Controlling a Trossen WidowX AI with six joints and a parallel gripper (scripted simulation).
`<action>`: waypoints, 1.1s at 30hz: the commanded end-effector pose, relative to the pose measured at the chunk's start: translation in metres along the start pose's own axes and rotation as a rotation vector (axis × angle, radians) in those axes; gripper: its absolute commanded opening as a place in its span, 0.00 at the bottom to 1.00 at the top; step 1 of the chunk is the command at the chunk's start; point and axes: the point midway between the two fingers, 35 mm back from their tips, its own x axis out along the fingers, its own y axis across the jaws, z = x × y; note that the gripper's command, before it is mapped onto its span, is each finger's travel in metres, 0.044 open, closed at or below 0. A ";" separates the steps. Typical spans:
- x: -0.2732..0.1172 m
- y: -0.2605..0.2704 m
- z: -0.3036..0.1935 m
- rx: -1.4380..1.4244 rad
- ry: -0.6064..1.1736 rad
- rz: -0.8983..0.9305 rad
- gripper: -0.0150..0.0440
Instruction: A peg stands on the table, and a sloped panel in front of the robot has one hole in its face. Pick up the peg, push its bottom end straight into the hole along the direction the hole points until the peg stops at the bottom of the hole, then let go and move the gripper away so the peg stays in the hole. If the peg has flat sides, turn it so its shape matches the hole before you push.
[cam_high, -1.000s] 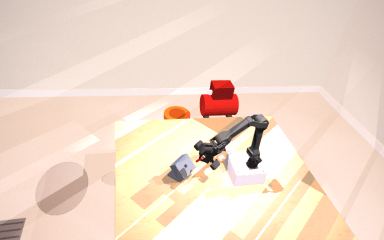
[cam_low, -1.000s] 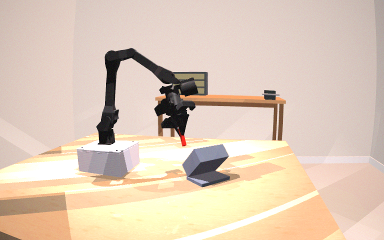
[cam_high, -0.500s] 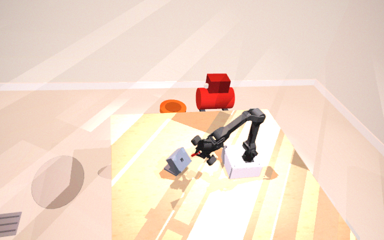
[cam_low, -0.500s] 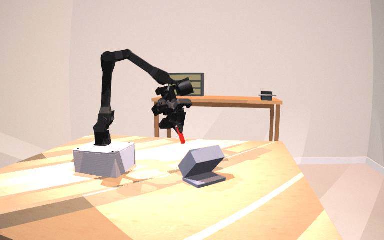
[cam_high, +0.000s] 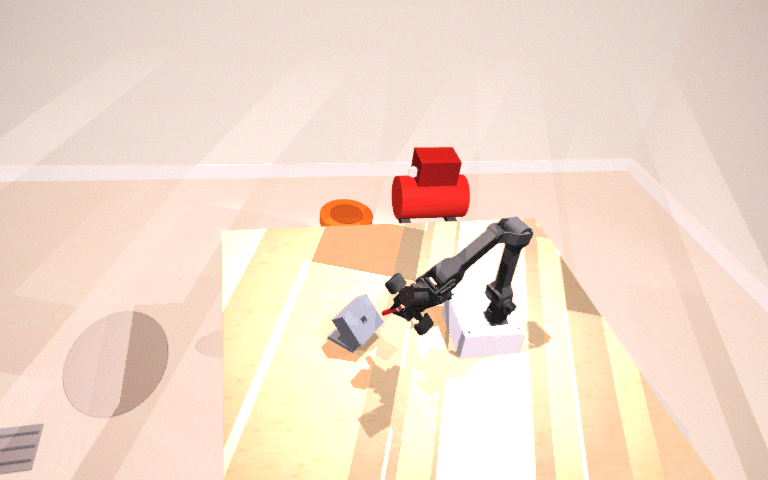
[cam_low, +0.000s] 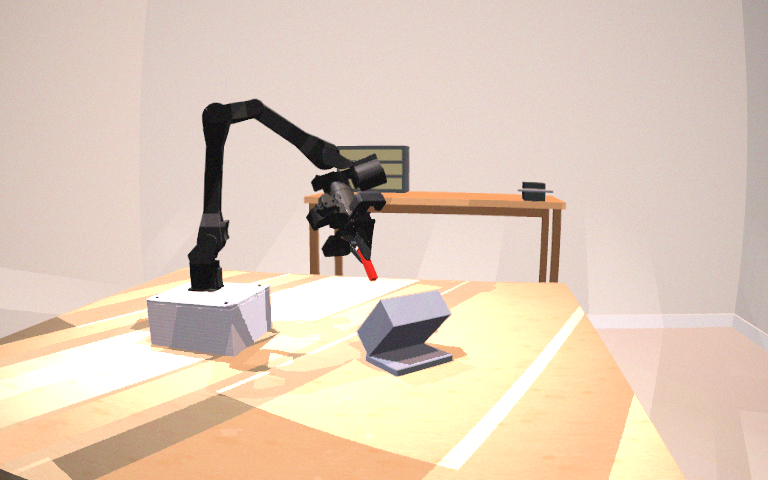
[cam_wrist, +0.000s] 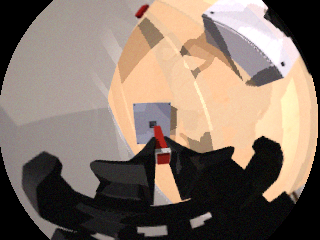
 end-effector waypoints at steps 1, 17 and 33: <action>0.000 0.000 -0.002 0.006 0.004 0.014 0.25; 0.024 0.002 -0.009 0.009 0.020 0.040 0.25; 0.043 0.002 -0.013 0.011 0.031 0.062 0.25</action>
